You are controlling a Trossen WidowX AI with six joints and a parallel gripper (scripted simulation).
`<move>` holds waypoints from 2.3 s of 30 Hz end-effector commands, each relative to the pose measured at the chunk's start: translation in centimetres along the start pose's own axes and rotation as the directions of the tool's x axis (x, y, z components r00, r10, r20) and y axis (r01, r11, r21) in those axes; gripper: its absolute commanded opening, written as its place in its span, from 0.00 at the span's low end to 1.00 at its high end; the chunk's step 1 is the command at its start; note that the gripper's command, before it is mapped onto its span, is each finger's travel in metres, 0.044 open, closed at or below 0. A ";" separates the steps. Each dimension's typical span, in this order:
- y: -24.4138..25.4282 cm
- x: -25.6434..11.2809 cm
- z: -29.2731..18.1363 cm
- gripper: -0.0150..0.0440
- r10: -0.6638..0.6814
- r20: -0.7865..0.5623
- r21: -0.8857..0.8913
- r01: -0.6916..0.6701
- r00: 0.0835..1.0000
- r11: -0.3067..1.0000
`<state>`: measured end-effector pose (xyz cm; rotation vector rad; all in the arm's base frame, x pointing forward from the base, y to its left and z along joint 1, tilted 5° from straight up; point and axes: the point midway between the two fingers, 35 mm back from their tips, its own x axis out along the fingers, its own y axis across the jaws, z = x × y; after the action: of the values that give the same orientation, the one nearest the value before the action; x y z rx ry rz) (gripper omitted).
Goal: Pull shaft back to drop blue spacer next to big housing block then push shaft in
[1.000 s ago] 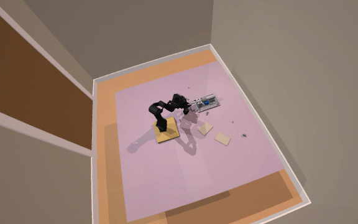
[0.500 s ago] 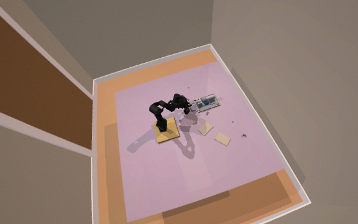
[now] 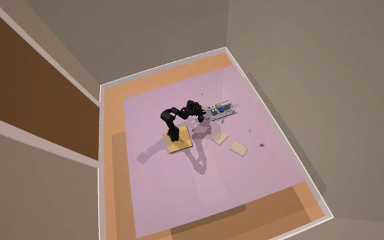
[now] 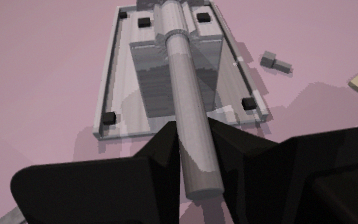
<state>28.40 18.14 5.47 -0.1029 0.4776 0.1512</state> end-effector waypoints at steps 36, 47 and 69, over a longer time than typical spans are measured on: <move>-0.1 1.4 0.9 0.25 -0.002 0.003 0.000 0.002 1.000 1.000; -0.1 1.8 1.2 0.25 -0.002 0.004 0.000 0.002 1.000 1.000; -0.1 2.5 1.6 0.25 -0.002 0.005 0.000 0.002 1.000 1.000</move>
<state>31.08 18.60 5.64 -0.1026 0.4755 0.1515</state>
